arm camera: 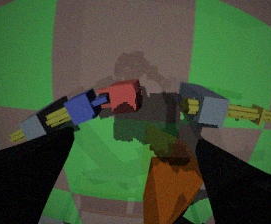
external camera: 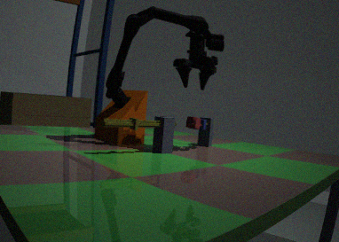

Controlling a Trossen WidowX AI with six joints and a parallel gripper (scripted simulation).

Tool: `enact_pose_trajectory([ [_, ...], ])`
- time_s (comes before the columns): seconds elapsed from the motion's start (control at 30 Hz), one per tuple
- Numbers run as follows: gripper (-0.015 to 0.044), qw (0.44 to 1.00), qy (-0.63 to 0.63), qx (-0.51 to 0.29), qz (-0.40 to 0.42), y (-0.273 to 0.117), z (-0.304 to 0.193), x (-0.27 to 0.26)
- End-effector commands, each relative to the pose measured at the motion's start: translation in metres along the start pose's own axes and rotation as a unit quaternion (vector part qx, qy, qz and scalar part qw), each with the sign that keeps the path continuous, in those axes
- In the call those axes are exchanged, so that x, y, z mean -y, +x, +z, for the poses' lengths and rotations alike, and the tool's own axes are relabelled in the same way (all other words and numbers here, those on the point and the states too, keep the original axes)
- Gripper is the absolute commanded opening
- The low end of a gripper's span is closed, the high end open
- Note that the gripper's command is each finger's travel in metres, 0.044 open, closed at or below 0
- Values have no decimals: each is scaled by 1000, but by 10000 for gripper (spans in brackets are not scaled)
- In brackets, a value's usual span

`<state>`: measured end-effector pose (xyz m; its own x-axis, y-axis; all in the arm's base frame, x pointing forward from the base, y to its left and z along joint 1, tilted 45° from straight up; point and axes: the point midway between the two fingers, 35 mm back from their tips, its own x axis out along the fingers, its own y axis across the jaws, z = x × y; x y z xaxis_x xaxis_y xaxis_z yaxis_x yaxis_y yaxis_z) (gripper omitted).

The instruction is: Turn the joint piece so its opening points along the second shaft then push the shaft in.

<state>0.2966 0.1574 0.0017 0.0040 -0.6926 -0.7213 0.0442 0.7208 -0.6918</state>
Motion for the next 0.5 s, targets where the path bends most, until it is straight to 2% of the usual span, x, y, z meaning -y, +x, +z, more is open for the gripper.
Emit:
enact_pose_trajectory([
  [0.0, 440, 1000, -6, -2, 2, 9, 7, 18],
  [0.13, 440, 1000, -5, -2, -1, 35, 17, 64],
  [0.33, 440, 1000, -3, -2, -2, 37, 18, 66],
  [0.47, 440, 999, 42, -1, -9, 38, 17, 66],
])
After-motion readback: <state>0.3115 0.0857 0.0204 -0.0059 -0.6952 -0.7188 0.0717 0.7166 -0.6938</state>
